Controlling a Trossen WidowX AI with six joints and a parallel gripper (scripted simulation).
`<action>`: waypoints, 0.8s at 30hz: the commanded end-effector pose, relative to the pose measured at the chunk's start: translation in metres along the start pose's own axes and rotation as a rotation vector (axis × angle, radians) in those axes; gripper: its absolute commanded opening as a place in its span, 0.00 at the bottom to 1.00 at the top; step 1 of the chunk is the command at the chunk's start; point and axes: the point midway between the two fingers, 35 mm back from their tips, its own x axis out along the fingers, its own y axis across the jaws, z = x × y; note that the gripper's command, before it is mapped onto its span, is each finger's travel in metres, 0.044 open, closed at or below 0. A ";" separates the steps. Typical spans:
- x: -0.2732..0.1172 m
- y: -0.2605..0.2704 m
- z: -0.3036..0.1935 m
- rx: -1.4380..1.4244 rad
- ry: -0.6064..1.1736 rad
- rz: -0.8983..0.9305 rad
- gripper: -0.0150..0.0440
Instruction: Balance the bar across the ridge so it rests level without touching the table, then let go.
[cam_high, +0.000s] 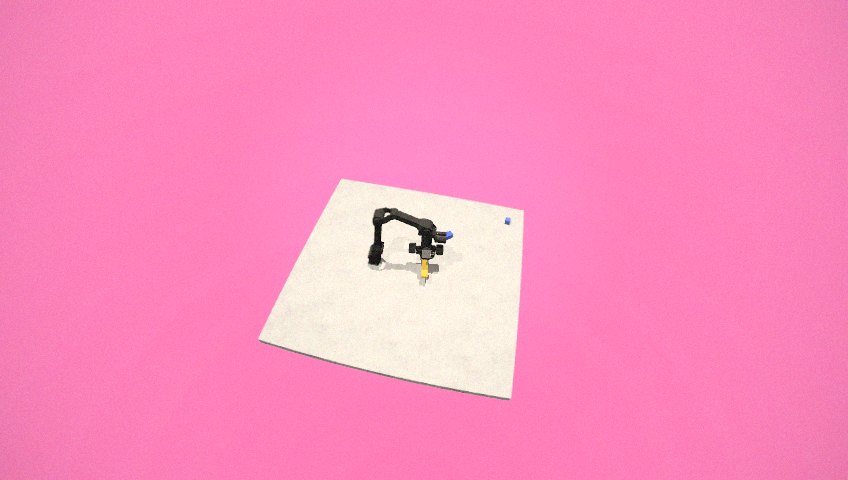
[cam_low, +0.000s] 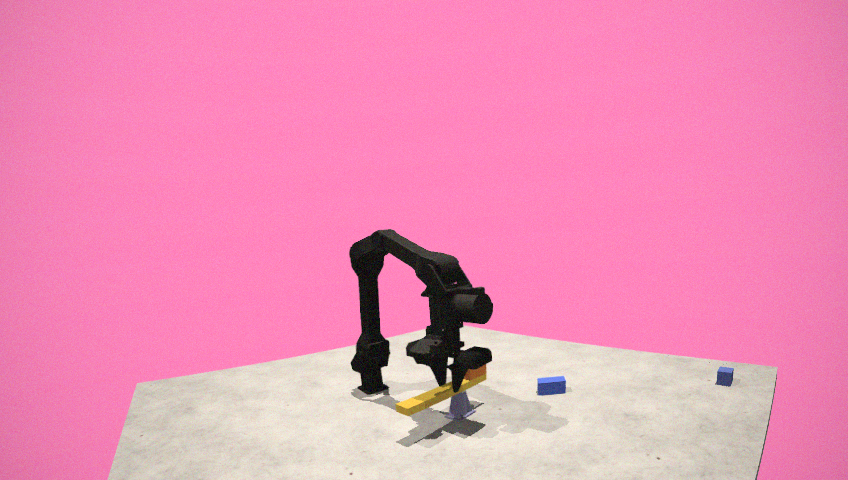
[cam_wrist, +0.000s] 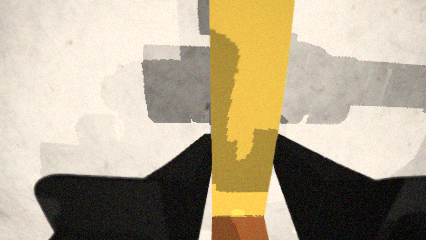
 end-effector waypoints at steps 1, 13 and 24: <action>0.002 0.000 -0.001 -0.004 0.004 0.002 0.25; 0.003 0.000 0.000 -0.004 0.004 0.002 0.25; 0.004 0.000 0.000 -0.004 0.004 0.002 0.25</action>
